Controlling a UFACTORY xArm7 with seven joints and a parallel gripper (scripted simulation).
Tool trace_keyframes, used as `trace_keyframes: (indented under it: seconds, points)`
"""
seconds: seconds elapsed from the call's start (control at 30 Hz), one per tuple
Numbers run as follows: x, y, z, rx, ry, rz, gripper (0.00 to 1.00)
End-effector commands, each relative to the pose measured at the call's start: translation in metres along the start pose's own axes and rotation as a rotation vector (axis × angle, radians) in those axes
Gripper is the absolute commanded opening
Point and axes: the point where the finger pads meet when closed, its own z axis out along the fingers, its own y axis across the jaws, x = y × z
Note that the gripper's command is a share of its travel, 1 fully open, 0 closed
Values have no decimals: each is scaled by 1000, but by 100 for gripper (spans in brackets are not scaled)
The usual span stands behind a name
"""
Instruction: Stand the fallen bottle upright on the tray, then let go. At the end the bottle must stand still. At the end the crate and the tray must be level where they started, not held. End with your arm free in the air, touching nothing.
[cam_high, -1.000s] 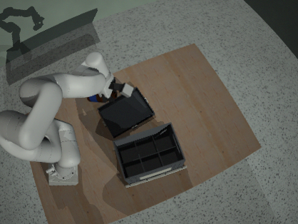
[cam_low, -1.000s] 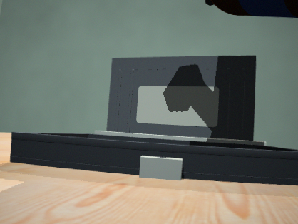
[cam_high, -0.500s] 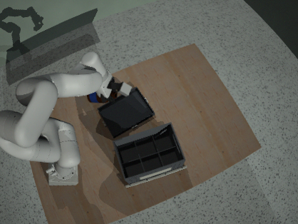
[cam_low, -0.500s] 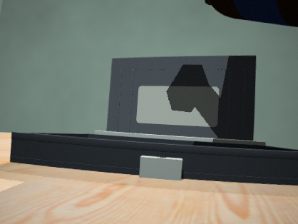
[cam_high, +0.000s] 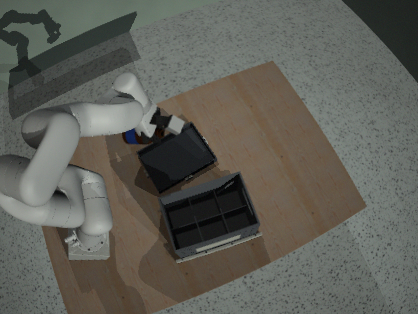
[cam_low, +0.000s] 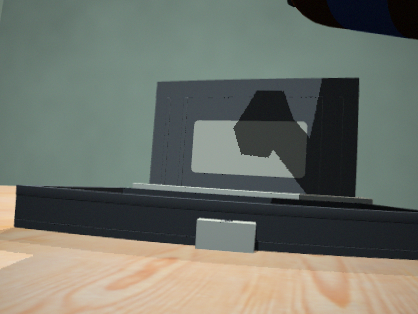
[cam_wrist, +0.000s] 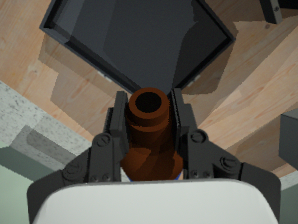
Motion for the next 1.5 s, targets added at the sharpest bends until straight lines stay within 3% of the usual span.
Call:
trace_keyframes:
  seconds: [0.0, 0.4, 0.9, 1.47]
  points:
    - [0, -1, -1, 4, 0, 0, 0]
    - [0, -1, -2, 4, 17, 0, 0]
    - [0, -2, -3, 4, 112, 1, 0]
    - [-1, -1, -2, 4, 174, 1, 0]
